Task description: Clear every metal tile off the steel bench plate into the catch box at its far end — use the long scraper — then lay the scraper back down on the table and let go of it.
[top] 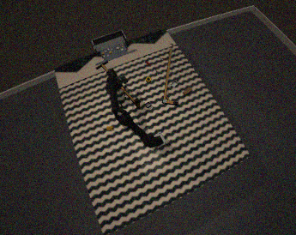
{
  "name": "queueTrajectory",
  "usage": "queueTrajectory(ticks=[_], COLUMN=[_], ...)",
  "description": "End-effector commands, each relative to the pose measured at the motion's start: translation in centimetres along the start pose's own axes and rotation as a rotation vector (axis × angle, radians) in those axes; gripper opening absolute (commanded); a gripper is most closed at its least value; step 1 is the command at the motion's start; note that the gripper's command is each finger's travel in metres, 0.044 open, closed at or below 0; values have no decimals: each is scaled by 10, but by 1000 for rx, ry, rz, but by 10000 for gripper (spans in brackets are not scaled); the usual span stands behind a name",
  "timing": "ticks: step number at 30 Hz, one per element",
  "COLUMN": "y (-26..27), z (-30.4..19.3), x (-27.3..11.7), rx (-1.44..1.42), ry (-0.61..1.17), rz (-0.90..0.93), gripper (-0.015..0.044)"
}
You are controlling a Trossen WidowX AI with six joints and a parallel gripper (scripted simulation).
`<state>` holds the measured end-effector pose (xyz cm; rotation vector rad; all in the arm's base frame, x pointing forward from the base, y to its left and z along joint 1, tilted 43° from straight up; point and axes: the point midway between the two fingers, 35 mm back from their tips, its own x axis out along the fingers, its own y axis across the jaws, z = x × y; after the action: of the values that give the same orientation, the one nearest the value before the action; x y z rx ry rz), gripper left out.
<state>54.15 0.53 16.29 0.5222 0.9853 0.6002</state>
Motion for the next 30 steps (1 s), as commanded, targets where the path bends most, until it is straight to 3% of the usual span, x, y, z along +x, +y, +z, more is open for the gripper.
queueTrajectory(ticks=[1,30], y=[4,2], z=[2,-14], x=[-8,45], rx=[12,11], ry=[-15,-13], rz=[3,1], gripper=[0,0])
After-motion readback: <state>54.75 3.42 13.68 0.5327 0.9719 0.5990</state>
